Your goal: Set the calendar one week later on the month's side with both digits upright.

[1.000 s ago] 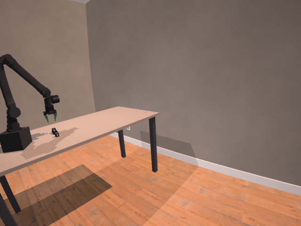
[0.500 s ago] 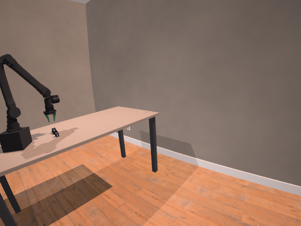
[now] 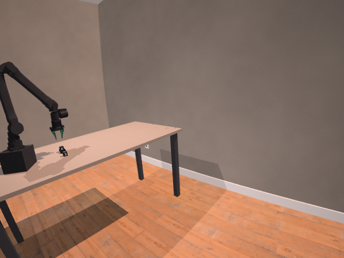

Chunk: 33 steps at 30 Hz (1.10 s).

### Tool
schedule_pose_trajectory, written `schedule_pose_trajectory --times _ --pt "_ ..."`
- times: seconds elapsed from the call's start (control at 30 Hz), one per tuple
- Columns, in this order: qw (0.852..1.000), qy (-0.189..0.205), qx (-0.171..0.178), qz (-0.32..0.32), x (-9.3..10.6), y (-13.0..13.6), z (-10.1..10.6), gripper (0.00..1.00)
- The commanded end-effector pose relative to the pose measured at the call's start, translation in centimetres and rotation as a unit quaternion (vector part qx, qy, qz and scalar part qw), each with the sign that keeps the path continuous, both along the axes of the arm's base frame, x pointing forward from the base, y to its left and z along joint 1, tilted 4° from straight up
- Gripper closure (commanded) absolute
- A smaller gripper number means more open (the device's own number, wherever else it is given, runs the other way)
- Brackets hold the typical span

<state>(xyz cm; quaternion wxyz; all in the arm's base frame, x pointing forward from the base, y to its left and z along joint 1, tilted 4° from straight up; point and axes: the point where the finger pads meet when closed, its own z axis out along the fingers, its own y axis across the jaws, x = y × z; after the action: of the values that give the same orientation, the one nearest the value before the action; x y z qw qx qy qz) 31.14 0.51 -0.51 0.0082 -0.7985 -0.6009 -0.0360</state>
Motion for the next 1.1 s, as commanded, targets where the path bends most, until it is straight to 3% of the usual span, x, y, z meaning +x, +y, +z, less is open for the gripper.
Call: schedule_pose_trajectory --times 0.0,0.3,0.63,1.07 --pt "0.999 -0.031 -0.003 -0.007 2.5 -0.3 2.2 0.56" --pt "1.0 -0.027 -0.003 -0.007 2.4 -0.2 1.2 0.56" --pt "1.0 -0.004 -0.003 -0.003 0.4 0.1 -0.8 0.56" --pt "1.0 -0.004 -0.003 -0.004 0.5 0.3 -2.7 0.56"
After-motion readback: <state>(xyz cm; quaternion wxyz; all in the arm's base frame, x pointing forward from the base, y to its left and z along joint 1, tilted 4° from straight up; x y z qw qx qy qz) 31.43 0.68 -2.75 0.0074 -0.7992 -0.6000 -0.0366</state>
